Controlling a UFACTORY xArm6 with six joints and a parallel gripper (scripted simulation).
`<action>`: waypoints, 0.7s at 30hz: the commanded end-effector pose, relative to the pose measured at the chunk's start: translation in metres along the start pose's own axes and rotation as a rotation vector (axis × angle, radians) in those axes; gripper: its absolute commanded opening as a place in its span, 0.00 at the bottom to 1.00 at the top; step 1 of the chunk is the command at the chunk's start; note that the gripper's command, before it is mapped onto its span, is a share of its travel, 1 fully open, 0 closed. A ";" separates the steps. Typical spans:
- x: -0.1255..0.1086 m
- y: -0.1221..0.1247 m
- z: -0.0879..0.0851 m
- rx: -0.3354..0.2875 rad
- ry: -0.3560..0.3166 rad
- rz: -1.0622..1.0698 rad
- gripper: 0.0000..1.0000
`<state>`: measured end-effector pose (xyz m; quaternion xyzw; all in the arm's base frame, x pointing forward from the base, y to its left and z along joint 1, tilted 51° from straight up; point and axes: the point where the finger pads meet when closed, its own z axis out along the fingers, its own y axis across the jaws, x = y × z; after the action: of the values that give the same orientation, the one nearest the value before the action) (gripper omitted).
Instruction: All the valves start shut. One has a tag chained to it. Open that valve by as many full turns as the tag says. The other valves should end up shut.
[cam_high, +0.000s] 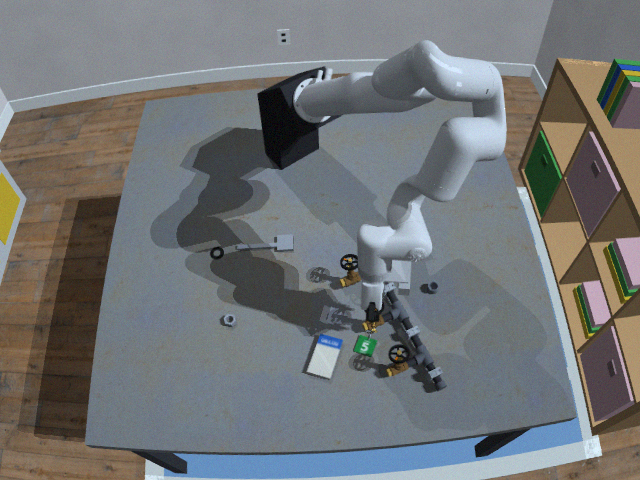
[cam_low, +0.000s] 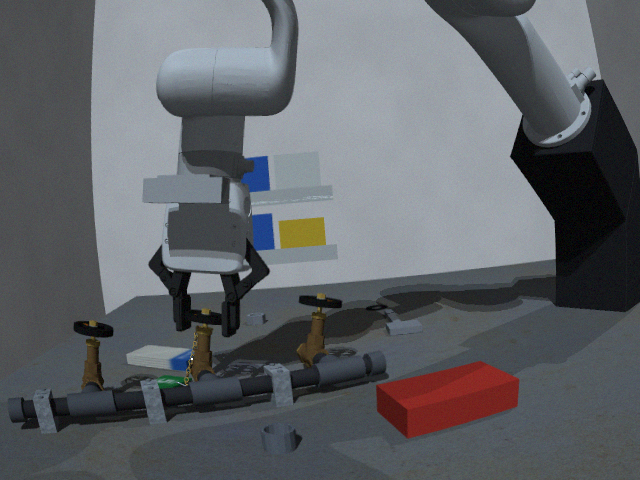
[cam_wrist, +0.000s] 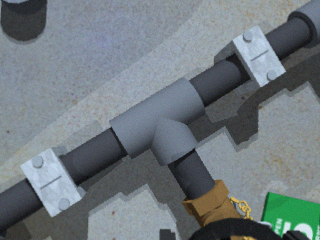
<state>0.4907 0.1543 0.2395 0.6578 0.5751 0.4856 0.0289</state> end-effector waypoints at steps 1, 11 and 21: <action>0.000 0.001 0.000 -0.085 0.042 -0.101 0.00; 0.000 0.001 0.000 -0.085 0.042 -0.108 0.00; 0.000 0.001 0.000 -0.085 0.042 -0.108 1.00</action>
<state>0.4908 0.1544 0.2397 0.6140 0.5893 0.5204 0.0703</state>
